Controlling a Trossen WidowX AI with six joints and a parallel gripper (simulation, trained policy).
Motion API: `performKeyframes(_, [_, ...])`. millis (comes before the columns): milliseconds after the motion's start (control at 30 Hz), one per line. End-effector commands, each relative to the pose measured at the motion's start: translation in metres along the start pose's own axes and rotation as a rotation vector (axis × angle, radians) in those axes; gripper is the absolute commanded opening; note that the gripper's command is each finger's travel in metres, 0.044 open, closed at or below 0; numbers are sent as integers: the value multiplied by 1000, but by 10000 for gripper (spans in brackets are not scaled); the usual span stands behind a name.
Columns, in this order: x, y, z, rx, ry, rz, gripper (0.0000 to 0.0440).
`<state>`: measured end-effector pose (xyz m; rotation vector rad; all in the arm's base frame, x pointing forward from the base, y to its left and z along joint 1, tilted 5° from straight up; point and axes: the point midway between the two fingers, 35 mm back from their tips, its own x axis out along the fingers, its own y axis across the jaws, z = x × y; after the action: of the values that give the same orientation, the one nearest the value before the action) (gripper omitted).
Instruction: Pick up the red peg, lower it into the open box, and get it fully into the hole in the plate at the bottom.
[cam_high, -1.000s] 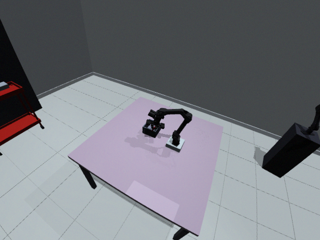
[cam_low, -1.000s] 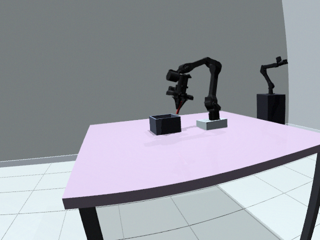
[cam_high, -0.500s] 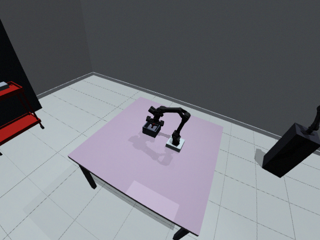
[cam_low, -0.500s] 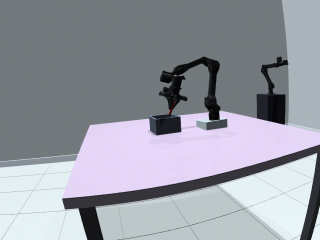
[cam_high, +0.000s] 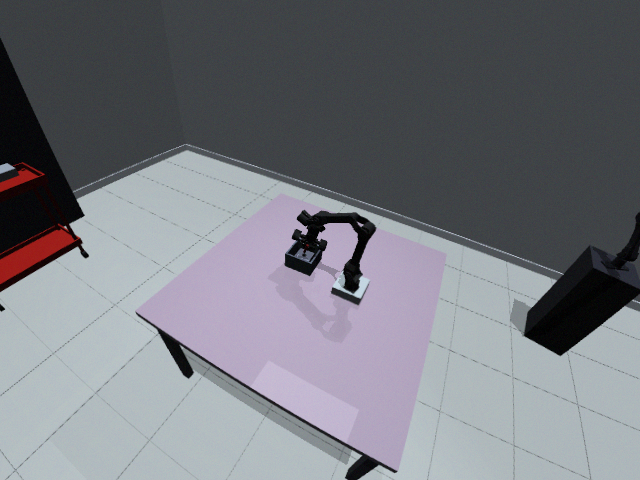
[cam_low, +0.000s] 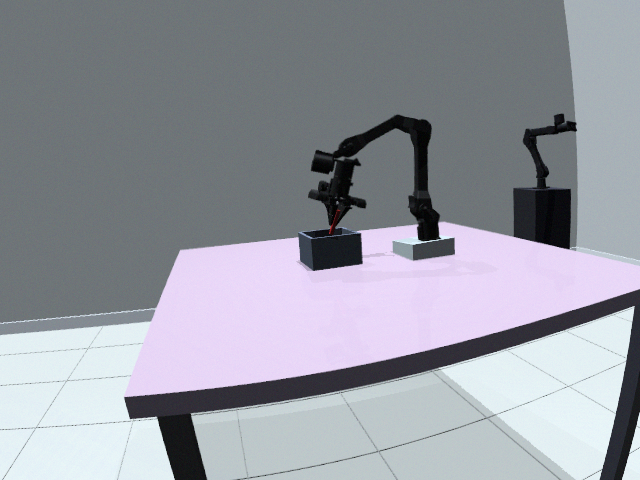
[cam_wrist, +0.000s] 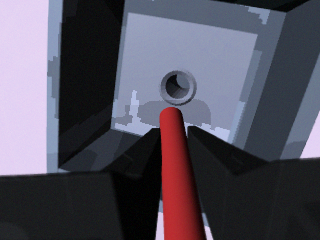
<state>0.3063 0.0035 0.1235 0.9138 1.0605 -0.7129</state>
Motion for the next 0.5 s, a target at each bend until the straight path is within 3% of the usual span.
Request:
performKeyframes(0, [7, 2, 6, 12, 11, -3, 15])
performKeyframes(333, [35, -1, 11, 15, 44, -54, 18])
performKeyframes(467, [46, -3, 12, 0, 51, -79, 87])
